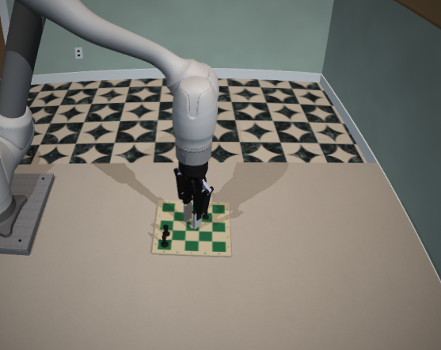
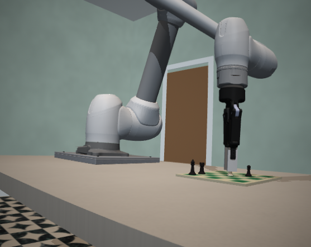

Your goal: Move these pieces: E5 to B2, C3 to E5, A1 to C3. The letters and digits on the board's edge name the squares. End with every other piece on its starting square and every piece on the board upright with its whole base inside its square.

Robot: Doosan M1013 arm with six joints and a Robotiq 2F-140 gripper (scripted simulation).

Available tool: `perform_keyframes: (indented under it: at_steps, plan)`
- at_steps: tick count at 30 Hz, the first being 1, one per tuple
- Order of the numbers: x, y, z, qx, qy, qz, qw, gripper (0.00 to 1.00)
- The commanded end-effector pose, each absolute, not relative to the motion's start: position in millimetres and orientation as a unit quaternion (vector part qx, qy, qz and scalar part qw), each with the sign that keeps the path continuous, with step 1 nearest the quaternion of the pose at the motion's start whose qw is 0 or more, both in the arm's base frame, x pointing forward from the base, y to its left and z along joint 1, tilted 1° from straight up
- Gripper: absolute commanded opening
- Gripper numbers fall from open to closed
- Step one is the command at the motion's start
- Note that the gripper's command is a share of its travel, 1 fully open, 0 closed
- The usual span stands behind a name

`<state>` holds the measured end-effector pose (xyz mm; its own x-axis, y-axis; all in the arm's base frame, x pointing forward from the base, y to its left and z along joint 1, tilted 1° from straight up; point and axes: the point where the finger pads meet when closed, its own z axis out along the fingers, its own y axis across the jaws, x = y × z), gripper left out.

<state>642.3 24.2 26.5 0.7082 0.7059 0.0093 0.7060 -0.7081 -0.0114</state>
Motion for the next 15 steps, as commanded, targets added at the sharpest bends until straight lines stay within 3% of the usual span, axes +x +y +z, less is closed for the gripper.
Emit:
perform_keyframes:
  at_steps: [1,15]
  plan:
    - [642,24,37,-0.924,-0.382,-0.002,0.007,0.2]
    - [642,23,97,-0.924,-0.382,-0.002,0.007,0.2]
